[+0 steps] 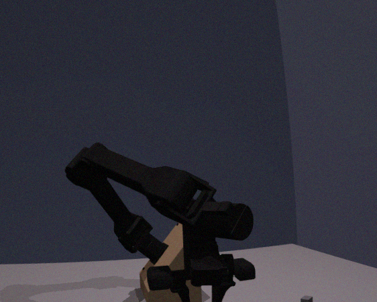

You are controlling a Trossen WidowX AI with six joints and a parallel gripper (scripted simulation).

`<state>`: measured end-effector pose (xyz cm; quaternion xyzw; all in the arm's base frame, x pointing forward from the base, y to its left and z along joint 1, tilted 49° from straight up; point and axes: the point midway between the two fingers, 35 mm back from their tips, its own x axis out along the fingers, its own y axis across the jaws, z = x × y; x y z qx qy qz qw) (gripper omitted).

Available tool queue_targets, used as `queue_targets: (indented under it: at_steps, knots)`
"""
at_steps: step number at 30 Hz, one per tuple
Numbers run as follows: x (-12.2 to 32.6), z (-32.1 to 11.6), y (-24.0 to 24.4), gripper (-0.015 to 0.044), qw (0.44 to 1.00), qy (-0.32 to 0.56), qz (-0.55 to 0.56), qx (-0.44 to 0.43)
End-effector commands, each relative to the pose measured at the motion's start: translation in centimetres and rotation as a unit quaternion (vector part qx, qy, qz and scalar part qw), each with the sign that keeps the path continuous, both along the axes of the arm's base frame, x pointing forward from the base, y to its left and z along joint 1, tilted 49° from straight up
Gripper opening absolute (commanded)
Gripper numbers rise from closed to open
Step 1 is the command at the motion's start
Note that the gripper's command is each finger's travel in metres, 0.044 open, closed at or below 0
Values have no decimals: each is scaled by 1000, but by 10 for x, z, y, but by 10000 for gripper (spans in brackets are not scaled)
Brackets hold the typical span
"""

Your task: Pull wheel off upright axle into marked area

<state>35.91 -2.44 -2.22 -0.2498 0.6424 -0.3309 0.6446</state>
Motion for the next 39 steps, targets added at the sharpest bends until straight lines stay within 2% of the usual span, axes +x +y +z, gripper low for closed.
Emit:
queue_targets:
  at_steps: [1,39]
  knots:
    - [1,3,4,0,1000,-4,2,0]
    - [2,11,14,0,1000,-4,5,0]
